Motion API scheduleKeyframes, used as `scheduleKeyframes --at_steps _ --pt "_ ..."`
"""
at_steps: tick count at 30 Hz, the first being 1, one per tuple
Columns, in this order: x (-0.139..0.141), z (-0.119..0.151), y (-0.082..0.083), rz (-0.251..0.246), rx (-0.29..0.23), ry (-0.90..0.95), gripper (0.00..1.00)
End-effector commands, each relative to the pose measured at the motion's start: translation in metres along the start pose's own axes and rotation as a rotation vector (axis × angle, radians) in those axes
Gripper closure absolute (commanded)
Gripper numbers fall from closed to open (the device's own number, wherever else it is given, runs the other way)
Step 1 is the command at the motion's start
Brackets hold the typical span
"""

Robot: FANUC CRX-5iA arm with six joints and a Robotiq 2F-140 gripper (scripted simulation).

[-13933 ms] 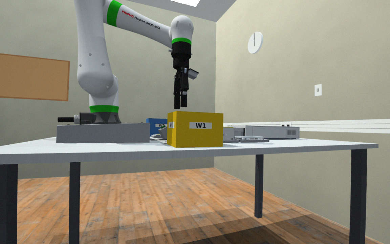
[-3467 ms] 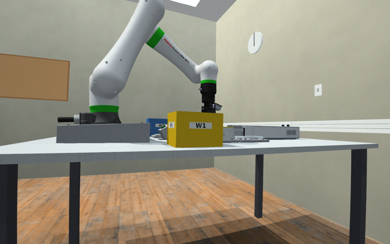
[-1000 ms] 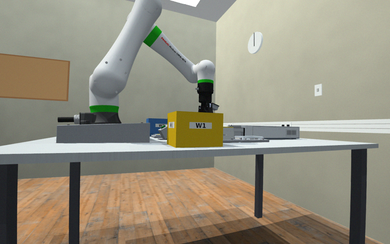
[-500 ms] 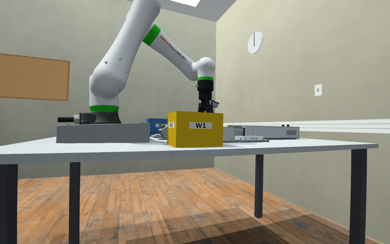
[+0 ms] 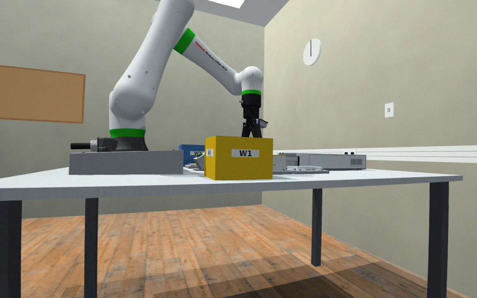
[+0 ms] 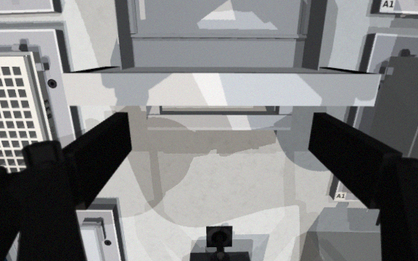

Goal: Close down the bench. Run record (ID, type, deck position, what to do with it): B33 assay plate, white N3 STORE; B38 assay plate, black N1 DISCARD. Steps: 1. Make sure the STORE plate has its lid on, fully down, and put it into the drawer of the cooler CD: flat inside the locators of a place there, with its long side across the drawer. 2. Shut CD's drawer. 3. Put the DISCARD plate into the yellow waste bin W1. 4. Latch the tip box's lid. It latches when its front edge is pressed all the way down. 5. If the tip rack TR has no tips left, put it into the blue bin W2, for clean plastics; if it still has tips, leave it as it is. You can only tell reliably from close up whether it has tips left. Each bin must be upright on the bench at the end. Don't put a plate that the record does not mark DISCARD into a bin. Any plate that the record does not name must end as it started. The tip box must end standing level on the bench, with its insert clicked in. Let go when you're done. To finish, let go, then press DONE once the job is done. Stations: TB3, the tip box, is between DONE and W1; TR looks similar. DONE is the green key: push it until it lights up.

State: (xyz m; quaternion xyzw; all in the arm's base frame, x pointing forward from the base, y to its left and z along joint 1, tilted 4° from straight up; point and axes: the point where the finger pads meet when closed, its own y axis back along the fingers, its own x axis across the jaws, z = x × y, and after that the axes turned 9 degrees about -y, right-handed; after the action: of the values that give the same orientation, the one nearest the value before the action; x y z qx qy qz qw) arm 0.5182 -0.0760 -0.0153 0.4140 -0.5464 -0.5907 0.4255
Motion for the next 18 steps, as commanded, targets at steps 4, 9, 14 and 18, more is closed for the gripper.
scheduleKeyframes --at_steps 4,9,14,18 --pt "0.000 -0.001 0.009 0.000 0.002 0.000 0.12" --pt "0.000 -0.001 0.015 0.000 0.002 0.000 0.12" --pt "0.000 -0.001 0.021 0.000 0.002 0.000 0.12" --pt "0.000 -0.001 0.027 0.000 0.002 0.000 0.12"
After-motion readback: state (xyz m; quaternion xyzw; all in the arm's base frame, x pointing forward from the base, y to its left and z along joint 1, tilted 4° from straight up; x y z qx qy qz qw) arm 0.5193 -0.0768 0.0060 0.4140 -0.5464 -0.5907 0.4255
